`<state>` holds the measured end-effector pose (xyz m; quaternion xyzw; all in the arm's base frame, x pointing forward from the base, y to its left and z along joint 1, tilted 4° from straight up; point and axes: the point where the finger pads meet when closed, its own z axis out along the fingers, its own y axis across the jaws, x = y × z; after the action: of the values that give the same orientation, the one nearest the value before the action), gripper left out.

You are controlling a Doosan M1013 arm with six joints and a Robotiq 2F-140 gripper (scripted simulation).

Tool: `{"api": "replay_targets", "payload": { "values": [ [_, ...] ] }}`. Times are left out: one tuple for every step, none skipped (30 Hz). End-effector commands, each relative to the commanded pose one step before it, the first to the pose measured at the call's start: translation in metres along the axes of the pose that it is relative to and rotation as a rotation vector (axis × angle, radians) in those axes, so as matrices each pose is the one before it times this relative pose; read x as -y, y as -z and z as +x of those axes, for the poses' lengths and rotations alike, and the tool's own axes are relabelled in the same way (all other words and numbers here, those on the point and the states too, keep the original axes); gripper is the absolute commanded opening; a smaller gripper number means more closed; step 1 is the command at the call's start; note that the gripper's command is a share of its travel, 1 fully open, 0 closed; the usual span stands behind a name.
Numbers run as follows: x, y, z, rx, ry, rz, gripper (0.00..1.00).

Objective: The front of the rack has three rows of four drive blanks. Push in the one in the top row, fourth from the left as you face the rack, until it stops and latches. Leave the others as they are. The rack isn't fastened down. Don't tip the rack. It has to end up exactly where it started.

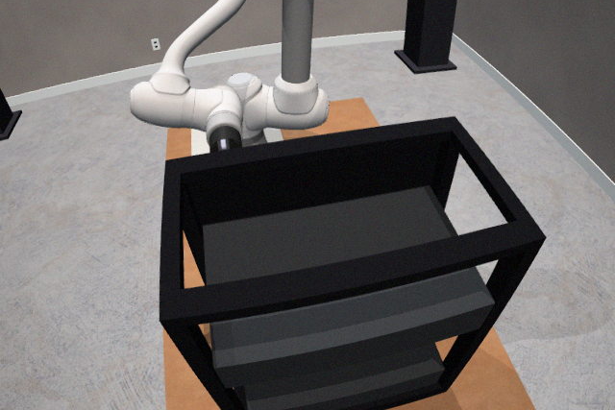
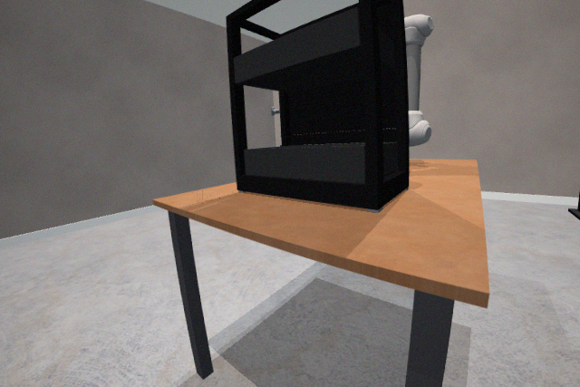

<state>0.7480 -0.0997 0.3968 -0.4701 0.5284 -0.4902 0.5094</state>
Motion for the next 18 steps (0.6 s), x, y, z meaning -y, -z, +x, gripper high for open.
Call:
{"api": "replay_targets", "payload": {
  "values": [
    [0.00001, 0.0, 0.0, 0.00006, -0.00003, -0.00006, 0.0],
    [0.0, 0.0, 0.0, 0.0, 0.0, 0.0, 0.0],
    [0.0, 0.0, 0.0, 0.0, 0.0, 0.0, 0.0],
    [0.0, 0.0, 0.0, 0.0, 0.0, 0.0, 0.0],
    [0.0, 0.0, 0.0, 0.0, 0.0, 0.0, 0.0],
    [0.0, 0.0, 0.0, 0.0, 0.0, 0.0, 0.0],
    [0.0, 0.00005, 0.0, 0.0, 0.0, 0.0, 0.0],
    [0.0, 0.00034, 0.0, 0.0, 0.0, 0.0, 0.0],
    [0.0, 0.00086, 0.0, 0.0, 0.0, 0.0, 0.0],
    [0.0, 0.00152, 0.0, 0.0, 0.0, 0.0, 0.0],
    [0.0, 0.00228, 0.0, 0.0, 0.0, 0.0, 0.0],
    [0.0, 0.00306, 0.0, 0.0, 0.0, 0.0, 0.0],
    [0.0, 0.00384, 0.0, 0.0, 0.0, 0.0, 0.0],
    [0.0, 0.00454, 0.0, 0.0, 0.0, 0.0, 0.0],
    [0.0, 0.00515, 0.0, 0.0, 0.0, 0.0, 0.0],
    [0.0, 0.00563, 0.0, 0.0, 0.0, 0.0, 0.0],
    [0.0, 0.0, 0.0, 0.0, 0.0, 0.0, 0.0],
    [0.0, 0.0, 0.0, 0.0, 0.0, 0.0, 0.0]
  ]
}}
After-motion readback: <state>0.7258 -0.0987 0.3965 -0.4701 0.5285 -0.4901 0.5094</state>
